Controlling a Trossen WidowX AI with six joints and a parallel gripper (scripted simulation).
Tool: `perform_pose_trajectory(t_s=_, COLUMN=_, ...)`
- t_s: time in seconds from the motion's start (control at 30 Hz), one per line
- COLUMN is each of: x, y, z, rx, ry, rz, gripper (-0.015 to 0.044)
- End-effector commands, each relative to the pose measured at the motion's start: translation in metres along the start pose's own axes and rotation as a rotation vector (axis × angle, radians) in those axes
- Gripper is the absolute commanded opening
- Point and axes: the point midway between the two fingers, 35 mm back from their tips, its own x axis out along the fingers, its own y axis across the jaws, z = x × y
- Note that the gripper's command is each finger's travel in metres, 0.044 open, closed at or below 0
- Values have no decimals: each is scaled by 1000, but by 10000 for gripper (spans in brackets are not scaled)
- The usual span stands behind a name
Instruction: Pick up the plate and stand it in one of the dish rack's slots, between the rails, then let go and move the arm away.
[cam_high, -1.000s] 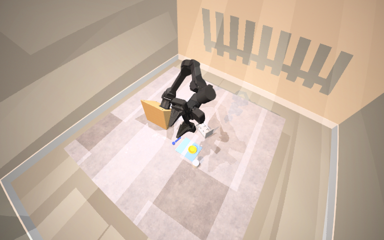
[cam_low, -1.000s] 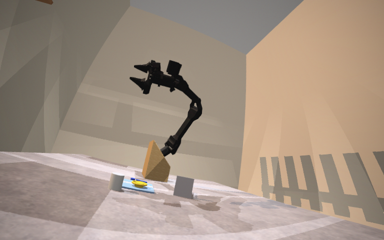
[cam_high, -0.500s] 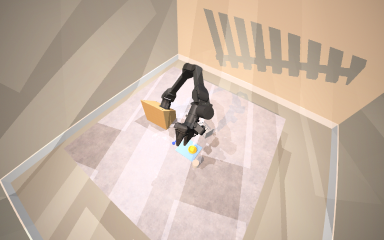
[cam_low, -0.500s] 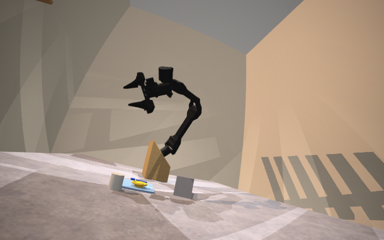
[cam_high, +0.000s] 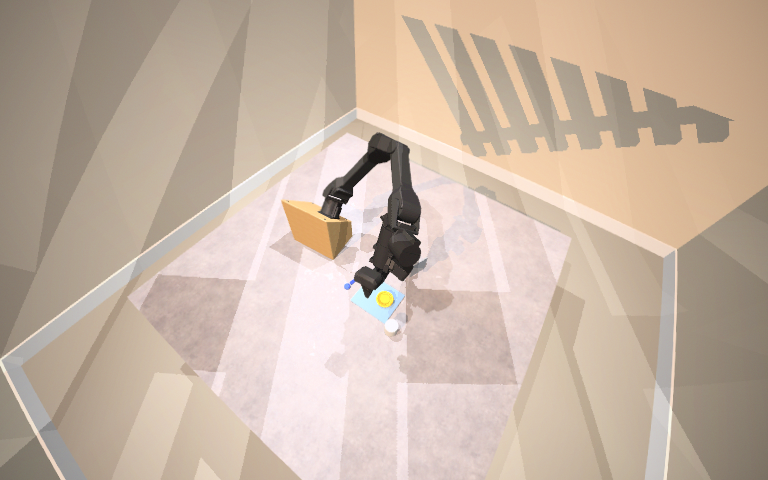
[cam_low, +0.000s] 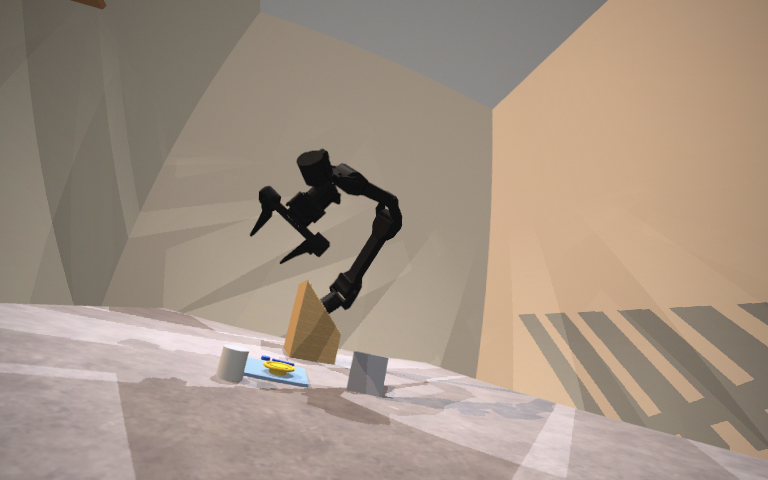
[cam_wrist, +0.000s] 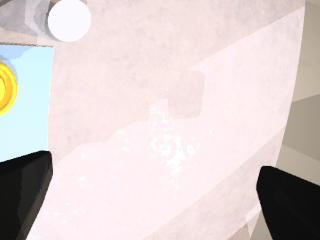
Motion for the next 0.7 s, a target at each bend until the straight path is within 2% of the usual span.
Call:
perform_pose_trajectory(t_s=0.0, x=8, y=26, z=-2, rx=4, ry=10, rz=137, gripper=400)
perform_pose_trajectory(t_s=0.33, x=17, y=86, z=-6, rx=66, ry=42, rz=457, gripper=400)
perform_pose_trajectory(t_s=0.53, x=20, y=91, z=-5, rx=72, ry=44, rz=477, gripper=400)
perform_pose_trajectory(t_s=0.67, x=80, y=115, z=1, rx=72, ry=42, rz=476, gripper=400)
